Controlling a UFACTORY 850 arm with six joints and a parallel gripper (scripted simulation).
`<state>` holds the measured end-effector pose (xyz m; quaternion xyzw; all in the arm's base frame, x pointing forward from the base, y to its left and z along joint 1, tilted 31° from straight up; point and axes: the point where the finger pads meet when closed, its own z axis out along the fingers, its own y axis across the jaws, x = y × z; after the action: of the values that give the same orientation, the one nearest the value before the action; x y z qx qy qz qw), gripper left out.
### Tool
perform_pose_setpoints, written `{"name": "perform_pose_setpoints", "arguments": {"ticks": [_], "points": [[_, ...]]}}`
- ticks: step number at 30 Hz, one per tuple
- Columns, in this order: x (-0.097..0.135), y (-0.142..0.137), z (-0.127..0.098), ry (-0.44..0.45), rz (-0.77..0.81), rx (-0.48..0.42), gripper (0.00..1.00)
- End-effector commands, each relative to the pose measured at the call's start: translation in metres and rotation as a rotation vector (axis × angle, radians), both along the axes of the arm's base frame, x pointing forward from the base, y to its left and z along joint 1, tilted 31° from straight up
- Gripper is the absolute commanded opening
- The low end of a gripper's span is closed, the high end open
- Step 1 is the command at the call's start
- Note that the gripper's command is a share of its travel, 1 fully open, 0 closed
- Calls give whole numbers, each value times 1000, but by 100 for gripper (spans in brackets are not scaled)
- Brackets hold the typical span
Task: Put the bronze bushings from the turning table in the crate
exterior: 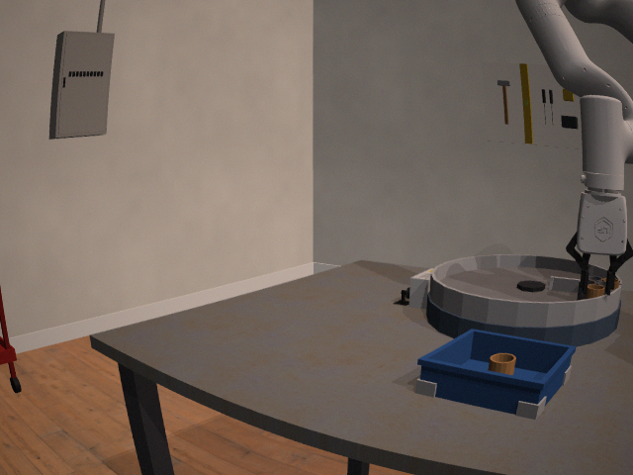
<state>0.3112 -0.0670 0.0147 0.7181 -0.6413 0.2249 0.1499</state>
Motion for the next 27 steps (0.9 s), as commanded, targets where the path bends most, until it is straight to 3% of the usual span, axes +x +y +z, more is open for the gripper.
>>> {"name": "perform_pose_setpoints", "arguments": {"ticks": [1, 11, 12, 27], "points": [[1, 0, 0, -1, 0, 0, 47], [1, 0, 0, -1, 0, 0, 47], [1, 0, 0, -1, 0, 0, 0], [1, 0, 0, -1, 0, 0, 0]]}}
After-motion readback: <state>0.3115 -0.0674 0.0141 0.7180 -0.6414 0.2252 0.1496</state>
